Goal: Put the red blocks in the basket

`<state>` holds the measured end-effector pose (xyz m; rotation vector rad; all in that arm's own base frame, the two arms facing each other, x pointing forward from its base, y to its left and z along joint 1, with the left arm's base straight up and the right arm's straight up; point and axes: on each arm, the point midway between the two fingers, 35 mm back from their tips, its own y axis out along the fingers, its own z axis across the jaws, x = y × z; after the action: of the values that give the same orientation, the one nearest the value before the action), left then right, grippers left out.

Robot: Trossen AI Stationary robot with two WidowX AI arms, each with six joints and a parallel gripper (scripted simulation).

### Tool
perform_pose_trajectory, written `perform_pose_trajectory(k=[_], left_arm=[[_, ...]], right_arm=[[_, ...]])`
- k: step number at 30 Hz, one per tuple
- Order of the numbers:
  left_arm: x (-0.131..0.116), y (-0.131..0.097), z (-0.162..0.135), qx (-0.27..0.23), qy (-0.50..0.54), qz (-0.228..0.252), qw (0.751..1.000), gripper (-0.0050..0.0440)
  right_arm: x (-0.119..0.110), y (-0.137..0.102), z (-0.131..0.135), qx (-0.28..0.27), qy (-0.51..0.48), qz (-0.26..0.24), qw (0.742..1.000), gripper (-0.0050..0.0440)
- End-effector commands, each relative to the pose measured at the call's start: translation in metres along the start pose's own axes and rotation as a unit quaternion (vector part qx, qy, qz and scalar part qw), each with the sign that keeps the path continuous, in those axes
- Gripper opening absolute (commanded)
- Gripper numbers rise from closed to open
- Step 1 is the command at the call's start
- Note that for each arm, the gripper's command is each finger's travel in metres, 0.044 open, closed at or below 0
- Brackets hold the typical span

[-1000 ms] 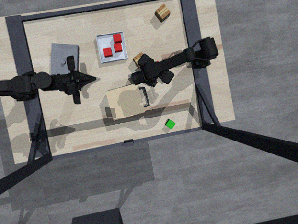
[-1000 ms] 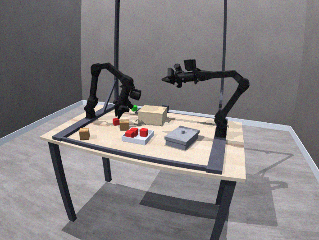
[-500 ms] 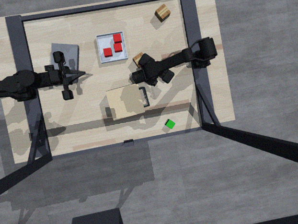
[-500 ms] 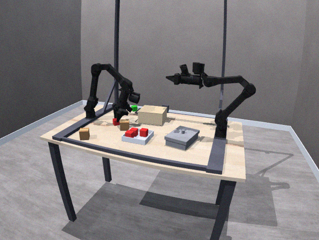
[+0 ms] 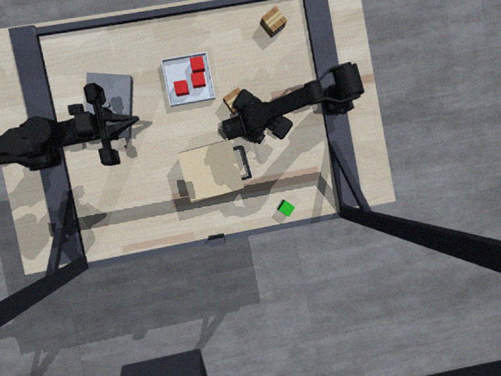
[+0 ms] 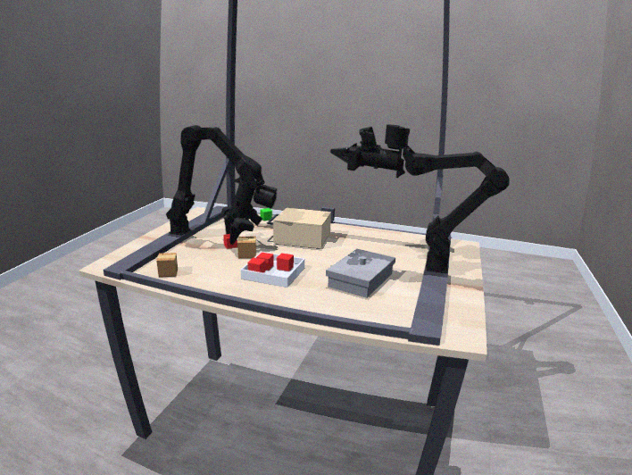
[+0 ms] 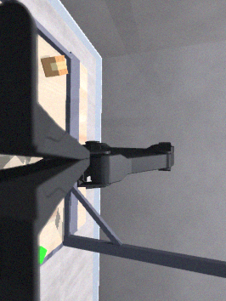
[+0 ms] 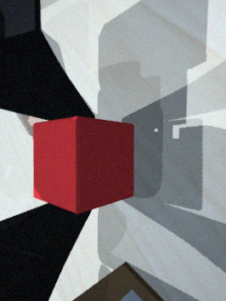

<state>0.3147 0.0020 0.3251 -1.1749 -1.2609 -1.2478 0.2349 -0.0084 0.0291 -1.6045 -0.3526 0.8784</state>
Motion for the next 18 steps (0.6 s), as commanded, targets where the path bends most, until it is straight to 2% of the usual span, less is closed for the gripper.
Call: perform_pose_trajectory(k=[1,12,18], left_arm=[[0.013,0.0,-0.004,-0.008,0.003,-0.013,1.0,-0.005],[0.014,-0.001,-0.004,-0.008,0.003,-0.014,1.0,-0.005],[0.014,-0.001,-0.004,-0.008,0.003,-0.014,1.0,-0.005]], right_arm=[[0.003,-0.012,-0.005,-0.014,0.0,-0.017,1.0,0.0],[0.003,-0.011,-0.004,-0.013,-0.001,-0.015,1.0,-0.0002],[-0.002,-0.021,-0.005,-0.014,0.0,-0.017,1.0,-0.0004]])
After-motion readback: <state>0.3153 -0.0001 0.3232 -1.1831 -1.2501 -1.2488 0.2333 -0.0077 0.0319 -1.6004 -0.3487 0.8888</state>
